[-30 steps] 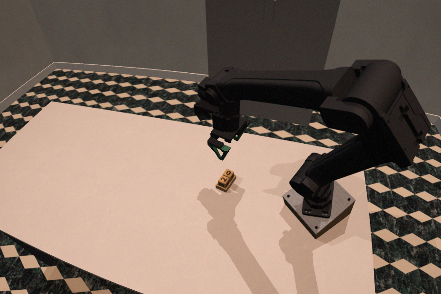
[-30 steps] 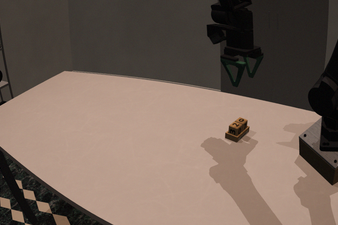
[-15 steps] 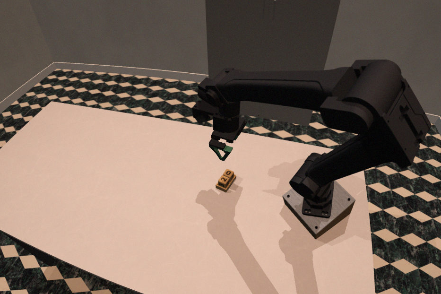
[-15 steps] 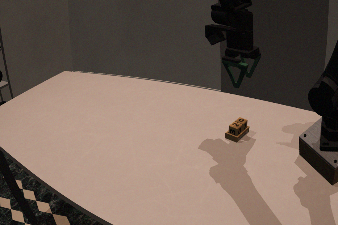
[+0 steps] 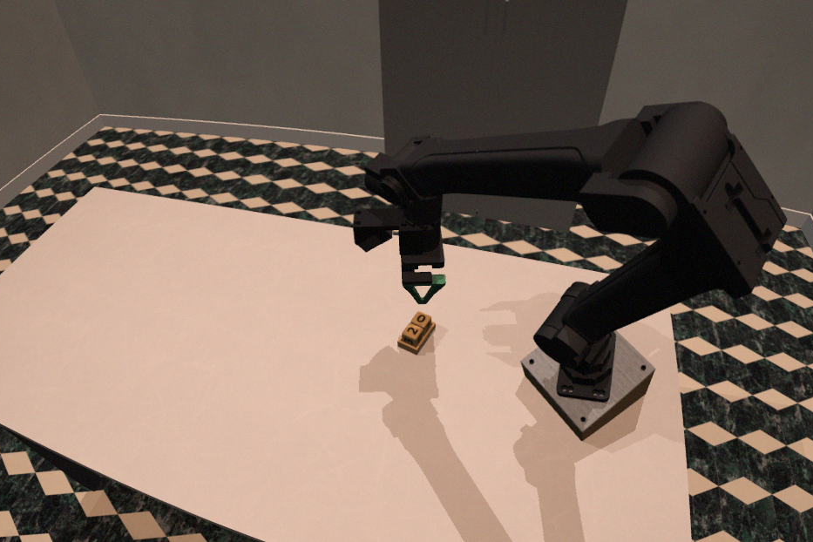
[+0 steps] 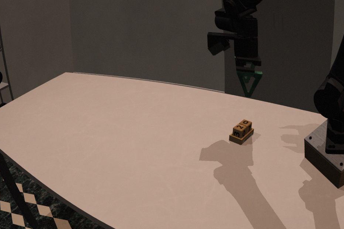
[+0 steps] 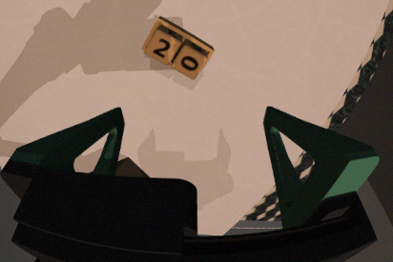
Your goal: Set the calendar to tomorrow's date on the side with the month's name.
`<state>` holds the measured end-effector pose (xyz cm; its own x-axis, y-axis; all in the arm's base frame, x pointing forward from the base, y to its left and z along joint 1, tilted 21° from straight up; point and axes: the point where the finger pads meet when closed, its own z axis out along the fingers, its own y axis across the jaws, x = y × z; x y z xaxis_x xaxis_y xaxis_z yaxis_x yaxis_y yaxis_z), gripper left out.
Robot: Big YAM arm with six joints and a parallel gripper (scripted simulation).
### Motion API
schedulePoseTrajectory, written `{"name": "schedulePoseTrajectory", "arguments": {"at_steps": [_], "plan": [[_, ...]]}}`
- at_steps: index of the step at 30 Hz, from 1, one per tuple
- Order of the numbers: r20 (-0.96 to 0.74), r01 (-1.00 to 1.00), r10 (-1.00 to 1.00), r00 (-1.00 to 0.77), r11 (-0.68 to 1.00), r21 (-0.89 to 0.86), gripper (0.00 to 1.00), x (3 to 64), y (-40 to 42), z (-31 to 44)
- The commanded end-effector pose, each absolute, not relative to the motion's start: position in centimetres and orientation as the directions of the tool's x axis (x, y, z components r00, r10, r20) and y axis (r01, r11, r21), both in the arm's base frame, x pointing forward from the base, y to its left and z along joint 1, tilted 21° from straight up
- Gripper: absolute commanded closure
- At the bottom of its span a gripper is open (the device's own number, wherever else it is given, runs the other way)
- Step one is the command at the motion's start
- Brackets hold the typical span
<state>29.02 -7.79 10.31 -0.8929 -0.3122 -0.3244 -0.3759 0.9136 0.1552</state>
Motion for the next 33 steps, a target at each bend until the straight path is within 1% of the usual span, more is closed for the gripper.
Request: {"name": "schedulePoseTrajectory", "arguments": {"at_steps": [1, 7, 9, 11, 15, 19, 20, 23, 26, 30, 33], "plan": [[-0.343, -0.541, -0.482, -0.806, 0.835, 0.099, 0.00, 29.5, -7.3, 9.6], [-0.356, -0.683, -0.630, -0.691, 0.730, 0.034, 0.00, 29.6, -7.1, 8.9], [-0.356, -0.683, -0.630, -0.691, 0.730, 0.034, 0.00, 29.6, -7.1, 8.9], [-0.357, -0.752, -0.703, -0.615, 0.659, -0.003, 0.00, 29.7, -7.0, 8.6], [-0.355, -0.813, -0.769, -0.532, 0.581, -0.041, 0.00, 29.7, -6.9, 8.2], [-0.345, -0.882, -0.846, -0.407, 0.462, -0.092, 0.00, 29.8, -6.7, 7.7], [-0.345, -0.883, -0.847, -0.405, 0.460, -0.093, 0.00, 29.8, -6.7, 7.7], [-0.332, -0.925, -0.895, -0.299, 0.357, -0.132, 0.00, 29.9, -6.5, 7.3], [-0.331, -0.925, -0.896, -0.296, 0.355, -0.133, 0.00, 29.9, -6.5, 7.3], [-0.310, -0.957, -0.936, -0.167, 0.229, -0.176, 0.00, 30.0, -6.3, 6.8], [-0.307, -0.962, -0.941, -0.145, 0.206, -0.179, 0.00, 29.8, -6.3, 6.7]]}}
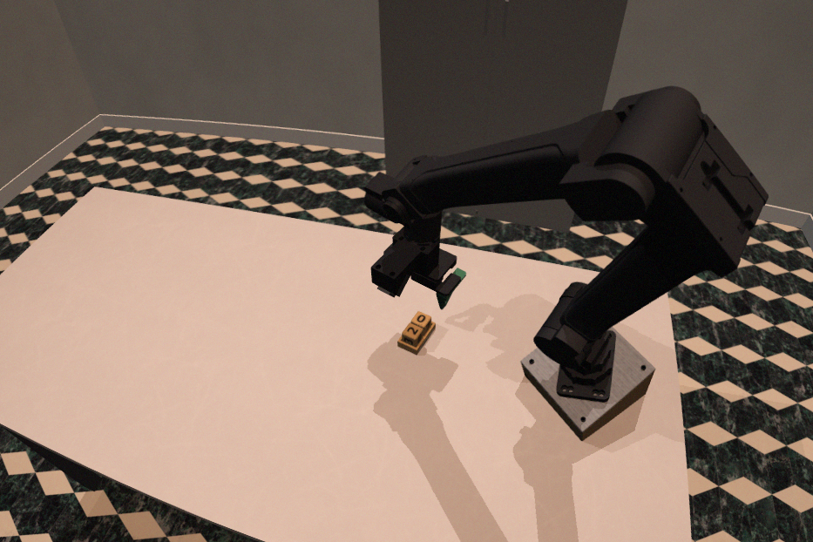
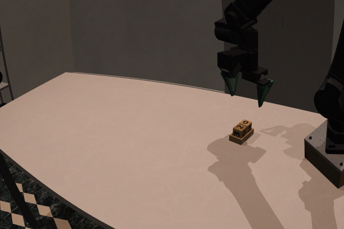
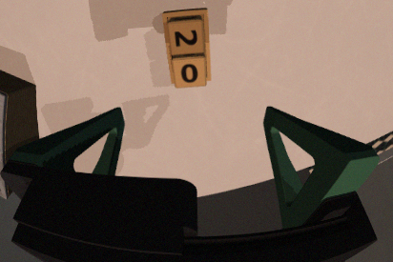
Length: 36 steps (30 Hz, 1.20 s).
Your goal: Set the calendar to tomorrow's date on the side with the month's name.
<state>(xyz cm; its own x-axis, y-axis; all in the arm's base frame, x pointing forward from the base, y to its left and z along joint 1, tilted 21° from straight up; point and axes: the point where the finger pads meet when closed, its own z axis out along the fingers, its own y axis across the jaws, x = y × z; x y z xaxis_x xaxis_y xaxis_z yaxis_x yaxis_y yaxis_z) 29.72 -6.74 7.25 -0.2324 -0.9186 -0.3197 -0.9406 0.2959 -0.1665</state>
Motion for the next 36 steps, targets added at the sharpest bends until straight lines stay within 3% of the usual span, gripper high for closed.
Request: {"name": "schedulePoseTrajectory", "arguments": {"at_steps": [1, 2, 36], "plan": [[-0.308, -0.963, -0.940, -0.145, 0.206, -0.175, 0.00, 29.78, -6.22, 6.69], [-0.307, -0.962, -0.941, -0.143, 0.206, -0.181, 0.55, 30.01, -6.32, 6.89], [-0.307, -0.961, -0.941, -0.145, 0.208, -0.182, 0.55, 30.07, -6.35, 6.94]]}}
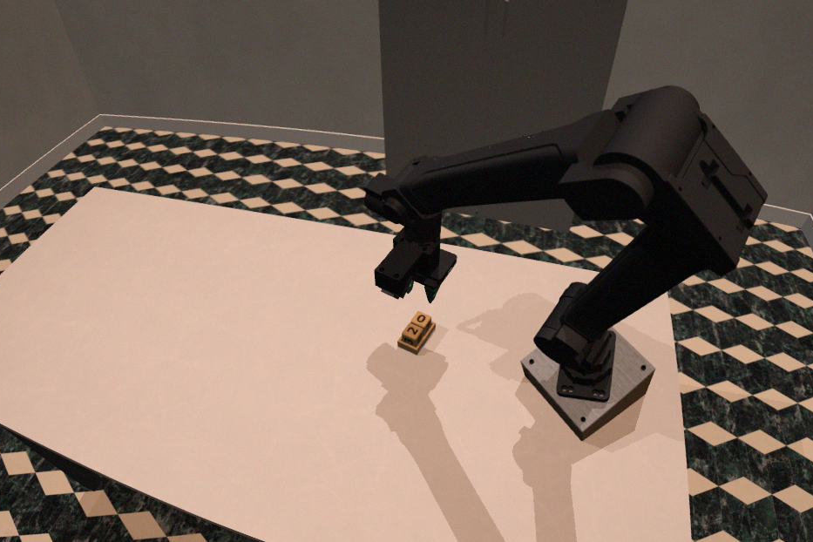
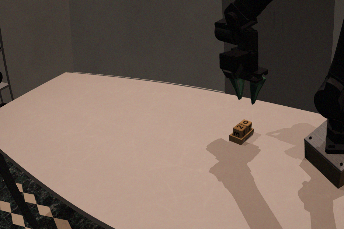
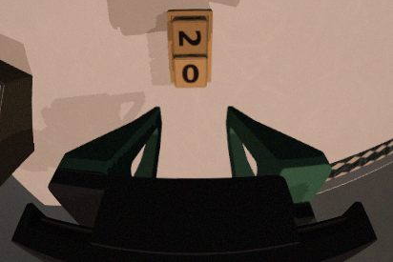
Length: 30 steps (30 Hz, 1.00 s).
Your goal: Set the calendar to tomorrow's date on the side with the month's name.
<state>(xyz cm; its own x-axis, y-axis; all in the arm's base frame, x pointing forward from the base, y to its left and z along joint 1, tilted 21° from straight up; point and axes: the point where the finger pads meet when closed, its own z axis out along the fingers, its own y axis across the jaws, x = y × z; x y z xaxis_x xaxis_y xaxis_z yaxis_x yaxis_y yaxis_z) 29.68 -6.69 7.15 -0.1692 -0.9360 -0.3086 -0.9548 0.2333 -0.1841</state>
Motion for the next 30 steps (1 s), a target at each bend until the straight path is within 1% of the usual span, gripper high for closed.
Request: {"name": "schedulePoseTrajectory", "arguments": {"at_steps": [1, 30], "plan": [[-0.307, -0.961, -0.941, -0.145, 0.208, -0.182, 0.55, 30.1, -6.3, 6.9], [-0.310, -0.958, -0.936, -0.164, 0.226, -0.177, 0.55, 30.4, -5.7, 4.7]]}}
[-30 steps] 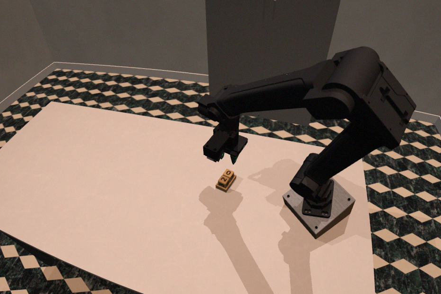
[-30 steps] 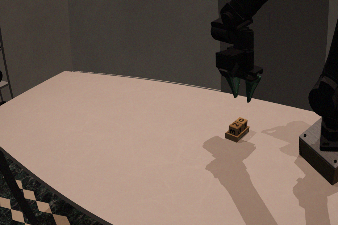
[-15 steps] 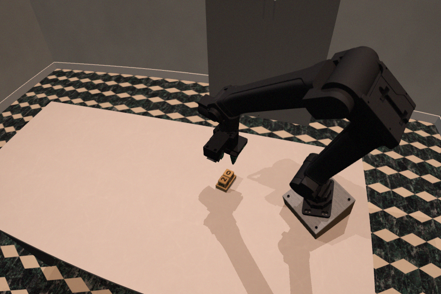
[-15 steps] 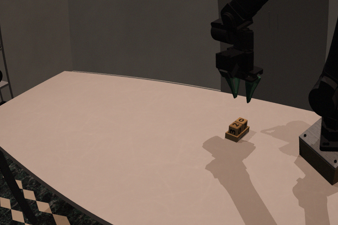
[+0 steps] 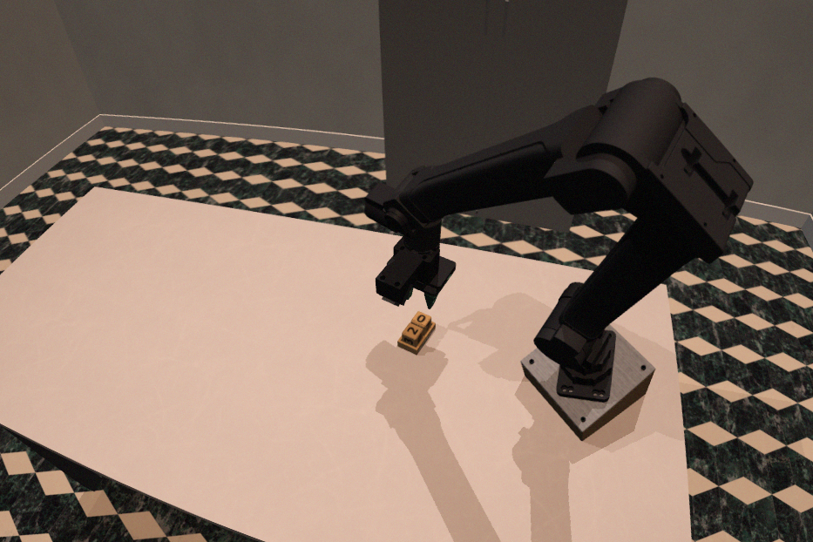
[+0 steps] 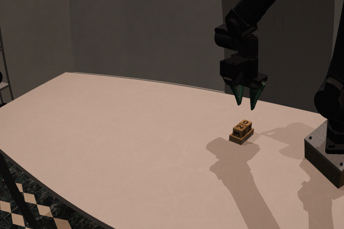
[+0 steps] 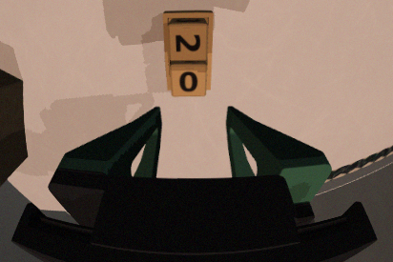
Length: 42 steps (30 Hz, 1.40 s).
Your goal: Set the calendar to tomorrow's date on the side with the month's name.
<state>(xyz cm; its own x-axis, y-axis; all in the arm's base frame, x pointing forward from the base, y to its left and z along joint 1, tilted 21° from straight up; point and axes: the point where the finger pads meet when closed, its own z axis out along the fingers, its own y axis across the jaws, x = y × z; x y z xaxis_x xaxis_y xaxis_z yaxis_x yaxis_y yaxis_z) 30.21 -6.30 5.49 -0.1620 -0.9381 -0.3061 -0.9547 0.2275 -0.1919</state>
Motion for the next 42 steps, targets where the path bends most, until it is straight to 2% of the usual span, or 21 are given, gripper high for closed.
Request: {"name": "schedulePoseTrajectory", "arguments": {"at_steps": [1, 42], "plan": [[-0.310, -0.958, -0.936, -0.164, 0.226, -0.177, 0.55, 30.5, -5.7, 4.5], [-0.311, -0.959, -0.936, -0.164, 0.225, -0.171, 0.55, 30.9, -4.9, 1.8]]}}
